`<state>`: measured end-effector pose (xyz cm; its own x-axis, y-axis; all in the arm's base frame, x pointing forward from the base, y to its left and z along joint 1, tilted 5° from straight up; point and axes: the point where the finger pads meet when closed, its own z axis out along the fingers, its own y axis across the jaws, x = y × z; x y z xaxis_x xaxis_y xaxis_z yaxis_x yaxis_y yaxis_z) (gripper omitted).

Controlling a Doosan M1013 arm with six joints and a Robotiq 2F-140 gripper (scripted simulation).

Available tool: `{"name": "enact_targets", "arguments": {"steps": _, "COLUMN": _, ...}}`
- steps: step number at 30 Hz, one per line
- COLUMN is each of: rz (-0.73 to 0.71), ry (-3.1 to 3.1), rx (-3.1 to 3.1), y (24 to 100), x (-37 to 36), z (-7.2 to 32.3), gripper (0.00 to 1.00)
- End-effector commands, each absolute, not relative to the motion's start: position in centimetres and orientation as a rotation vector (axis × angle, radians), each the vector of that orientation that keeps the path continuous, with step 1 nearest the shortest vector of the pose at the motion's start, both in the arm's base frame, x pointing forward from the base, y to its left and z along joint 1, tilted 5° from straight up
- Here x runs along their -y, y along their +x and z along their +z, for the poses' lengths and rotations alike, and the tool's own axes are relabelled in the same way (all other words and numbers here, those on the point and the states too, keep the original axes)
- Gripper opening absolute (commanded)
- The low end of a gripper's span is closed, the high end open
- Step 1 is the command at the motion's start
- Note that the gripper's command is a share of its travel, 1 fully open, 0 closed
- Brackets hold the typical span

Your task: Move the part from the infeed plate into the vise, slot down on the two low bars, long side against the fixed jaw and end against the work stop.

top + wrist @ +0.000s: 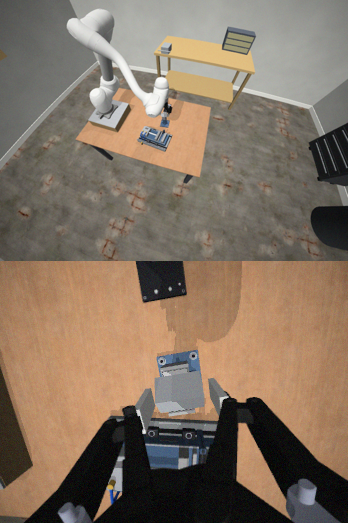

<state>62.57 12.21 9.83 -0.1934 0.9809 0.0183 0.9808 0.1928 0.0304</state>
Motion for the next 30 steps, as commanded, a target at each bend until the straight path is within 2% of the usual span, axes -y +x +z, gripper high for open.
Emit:
{"name": "enact_targets", "arguments": {"steps": 1, "rz": 0.022, "ry": 1.980, "rx": -2.397, "y": 62.38, "x": -12.38, "z": 9.70, "gripper": 0.51}}
{"name": "enact_targets", "arguments": {"steps": 30, "rz": -0.206, "ry": 1.861, "rx": -2.243, "y": 62.26, "x": -12.99, "z": 9.61, "gripper": 0.51}}
